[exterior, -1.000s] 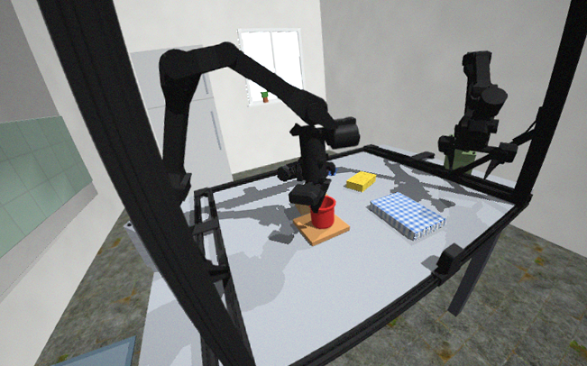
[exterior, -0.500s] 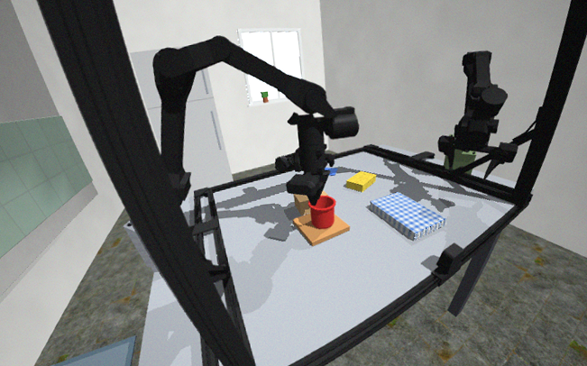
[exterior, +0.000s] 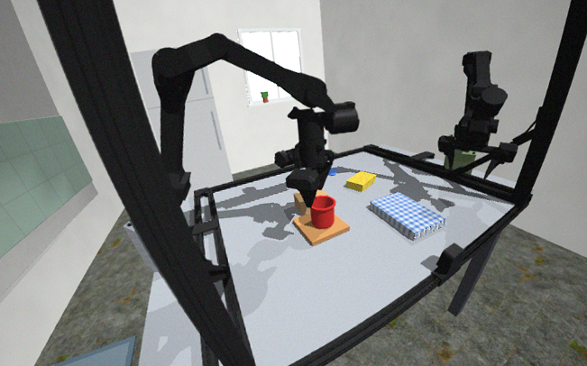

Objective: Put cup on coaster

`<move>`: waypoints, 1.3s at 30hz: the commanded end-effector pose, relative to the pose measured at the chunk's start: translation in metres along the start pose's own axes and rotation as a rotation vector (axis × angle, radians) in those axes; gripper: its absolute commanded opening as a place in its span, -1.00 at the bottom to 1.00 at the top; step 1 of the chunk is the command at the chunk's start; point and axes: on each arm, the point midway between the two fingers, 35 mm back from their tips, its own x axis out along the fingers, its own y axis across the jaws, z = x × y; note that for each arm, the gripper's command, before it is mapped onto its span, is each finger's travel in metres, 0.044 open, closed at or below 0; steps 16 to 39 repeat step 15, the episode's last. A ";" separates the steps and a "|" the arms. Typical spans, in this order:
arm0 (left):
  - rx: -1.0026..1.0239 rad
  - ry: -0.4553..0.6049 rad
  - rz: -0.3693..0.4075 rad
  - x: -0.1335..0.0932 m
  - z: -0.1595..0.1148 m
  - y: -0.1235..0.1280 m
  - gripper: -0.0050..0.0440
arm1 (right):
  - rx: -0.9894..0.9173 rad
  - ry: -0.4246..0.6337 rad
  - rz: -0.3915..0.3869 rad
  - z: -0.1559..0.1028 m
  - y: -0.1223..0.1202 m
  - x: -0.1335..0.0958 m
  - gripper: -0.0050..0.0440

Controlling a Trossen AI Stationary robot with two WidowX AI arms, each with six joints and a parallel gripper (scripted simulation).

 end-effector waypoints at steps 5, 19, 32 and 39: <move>0.004 0.013 -0.002 -0.032 0.000 -0.001 1.00 | -0.003 0.002 -0.003 -0.001 -0.001 0.000 0.84; 0.003 0.010 -0.003 -0.047 0.003 -0.001 1.00 | -0.003 0.002 -0.003 -0.001 -0.001 0.000 0.84; 0.003 0.010 -0.003 -0.047 0.003 -0.001 1.00 | -0.003 0.002 -0.003 -0.001 -0.001 0.000 0.84; 0.003 0.010 -0.003 -0.047 0.003 -0.001 1.00 | -0.003 0.002 -0.003 -0.001 -0.001 0.000 0.84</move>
